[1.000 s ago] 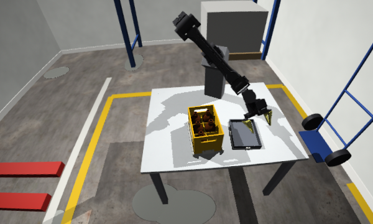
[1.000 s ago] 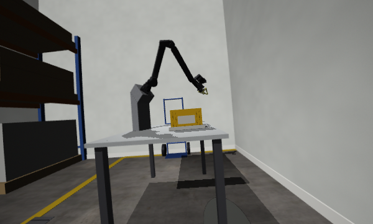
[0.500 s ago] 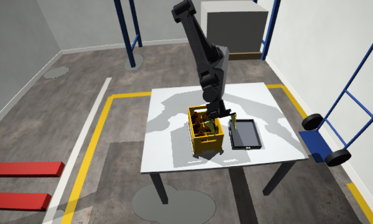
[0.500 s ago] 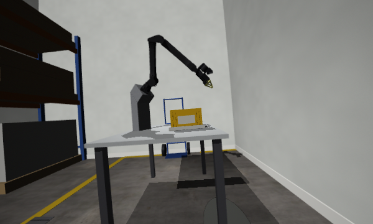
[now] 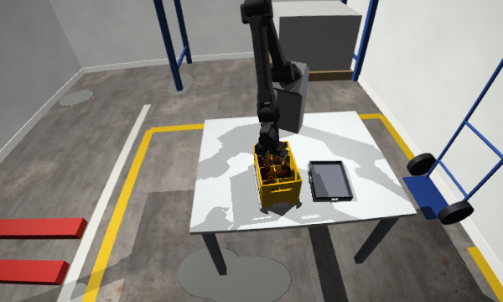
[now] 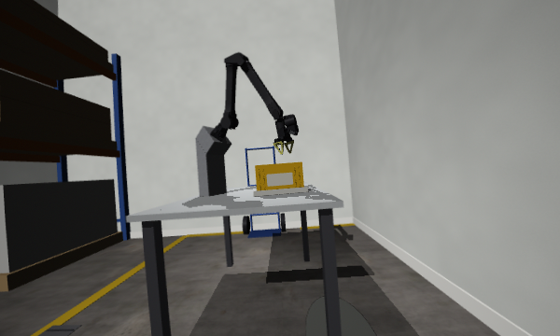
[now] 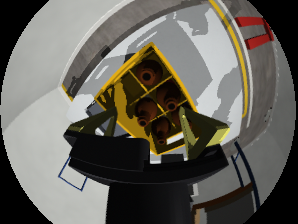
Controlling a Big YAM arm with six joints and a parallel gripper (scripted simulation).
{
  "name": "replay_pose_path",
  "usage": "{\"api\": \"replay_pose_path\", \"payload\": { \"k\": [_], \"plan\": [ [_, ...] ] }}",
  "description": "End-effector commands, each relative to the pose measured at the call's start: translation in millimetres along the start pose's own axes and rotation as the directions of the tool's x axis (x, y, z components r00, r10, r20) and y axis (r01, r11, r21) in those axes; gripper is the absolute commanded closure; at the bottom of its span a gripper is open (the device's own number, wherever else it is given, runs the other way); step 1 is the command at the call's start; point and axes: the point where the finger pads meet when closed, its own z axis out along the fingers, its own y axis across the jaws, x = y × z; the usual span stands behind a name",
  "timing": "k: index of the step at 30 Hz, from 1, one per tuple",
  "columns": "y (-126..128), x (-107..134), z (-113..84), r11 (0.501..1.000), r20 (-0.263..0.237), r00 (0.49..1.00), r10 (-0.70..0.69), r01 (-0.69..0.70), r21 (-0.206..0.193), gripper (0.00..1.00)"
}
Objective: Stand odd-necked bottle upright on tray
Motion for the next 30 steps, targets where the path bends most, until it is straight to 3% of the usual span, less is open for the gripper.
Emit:
{"api": "replay_pose_path", "payload": {
  "k": [1,4,6,8,9,13,30],
  "plan": [
    [-37,17,-6.3,0.992,-0.04,0.993,0.109,-0.106,0.075,0.0],
    [-50,28,-5.8,0.986,-0.06,0.989,0.133,-0.126,0.11,0.0],
    [-48,10,-9.5,0.985,-0.032,0.99,0.139,-0.135,0.105,0.0],
    [-37,8,-9.6,0.989,-0.02,0.992,0.127,-0.125,0.08,0.0],
    [-38,10,-7.8,0.989,-0.026,0.992,0.127,-0.124,0.083,1.0],
    [-41,22,-2.9,0.988,-0.05,0.991,0.127,-0.121,0.094,1.0],
    [-41,22,-2.9,0.989,-0.05,0.991,0.123,-0.118,0.094,1.0]
  ]
}}
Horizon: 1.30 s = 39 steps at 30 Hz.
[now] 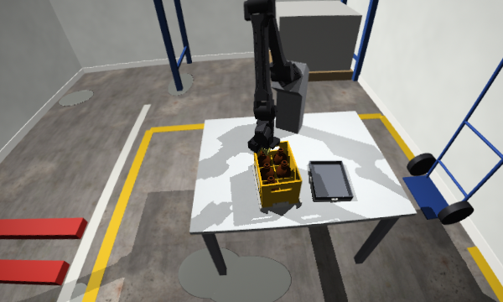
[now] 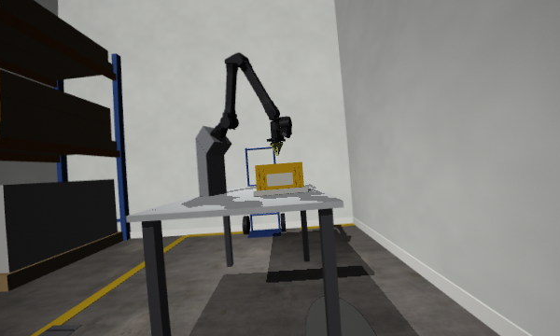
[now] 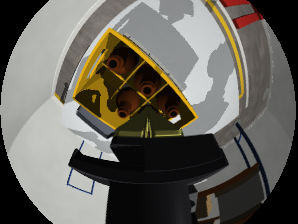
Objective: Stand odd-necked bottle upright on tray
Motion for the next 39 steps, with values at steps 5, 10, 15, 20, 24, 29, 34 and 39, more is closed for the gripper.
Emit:
{"api": "replay_pose_path", "payload": {
  "k": [5,10,15,20,24,29,34,39],
  "plan": [
    [7.0,-9.3,-5.0,1.0,0.025,1.0,0.007,-0.007,-0.017,1.0],
    [7.0,-9.4,-5.0,1.0,0.025,1.0,0.007,-0.007,-0.017,1.0],
    [7.0,-9.4,-5.0,1.0,0.025,1.0,0.007,-0.007,-0.017,1.0],
    [7.0,-9.3,-5.0,1.0,0.025,1.0,0.007,-0.007,-0.017,1.0],
    [7.0,-9.3,-5.0,1.0,0.025,1.0,0.007,-0.007,-0.017,0.39],
    [7.0,-9.4,-5.0,1.0,0.025,1.0,0.007,-0.007,-0.017,0.39],
    [7.0,-9.3,-5.0,1.0,0.025,1.0,0.007,-0.007,-0.017,0.39],
    [7.0,-9.3,-5.0,1.0,0.025,1.0,0.007,-0.007,-0.017,0.39]
  ]
}}
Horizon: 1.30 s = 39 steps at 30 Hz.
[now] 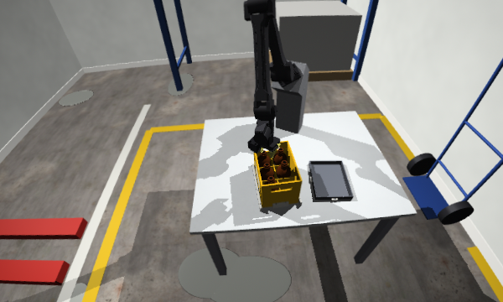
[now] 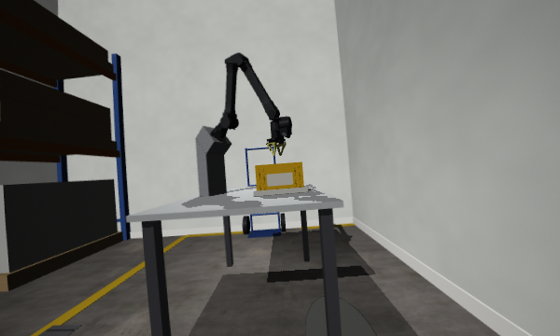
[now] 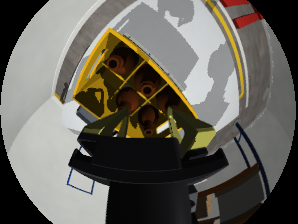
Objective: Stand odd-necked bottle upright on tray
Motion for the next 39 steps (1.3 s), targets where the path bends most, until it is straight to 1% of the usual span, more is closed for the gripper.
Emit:
{"api": "replay_pose_path", "payload": {
  "k": [1,21,28,29,39],
  "plan": [
    [7,-9,-5.1,1.0,0.025,1.0,0.007,-0.007,-0.017,0.39],
    [7,-9,-4.7,1.0,0.025,1.0,0.007,-0.007,-0.016,0.39],
    [6,-7,1.0,1.0,0.015,1.0,0.005,-0.004,-0.012,0.39],
    [6,-5,2.8,1.0,0.006,1.0,0.003,-0.003,-0.008,0.39],
    [2,-12,9.9,1.0,0.02,1.0,0.003,-0.003,-0.003,0.39]
  ]
}}
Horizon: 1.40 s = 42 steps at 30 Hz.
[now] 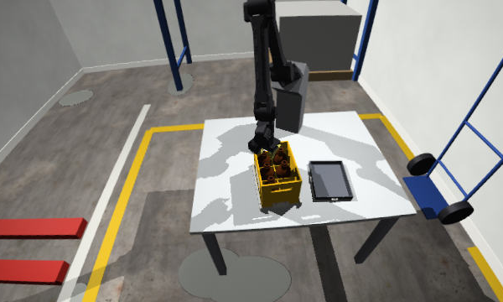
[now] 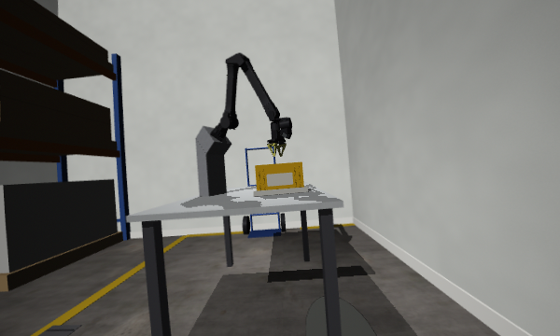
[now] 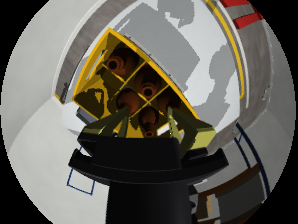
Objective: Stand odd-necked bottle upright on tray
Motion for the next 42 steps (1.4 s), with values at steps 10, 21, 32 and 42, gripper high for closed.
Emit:
{"api": "replay_pose_path", "payload": {
  "k": [10,21,32,42],
  "plan": [
    [1,-16,13.5,1.0,0.023,1.0,0.001,-0.001,-0.001,0.39],
    [1,-16,29.0,1.0,0.021,1.0,0.001,-0.001,0.0,0.39],
    [0,-13,38.3,1.0,0.015,1.0,0.001,-0.001,0.002,0.39],
    [0,-15,40.3,1.0,0.017,1.0,0.002,-0.002,0.001,0.39]
  ]
}}
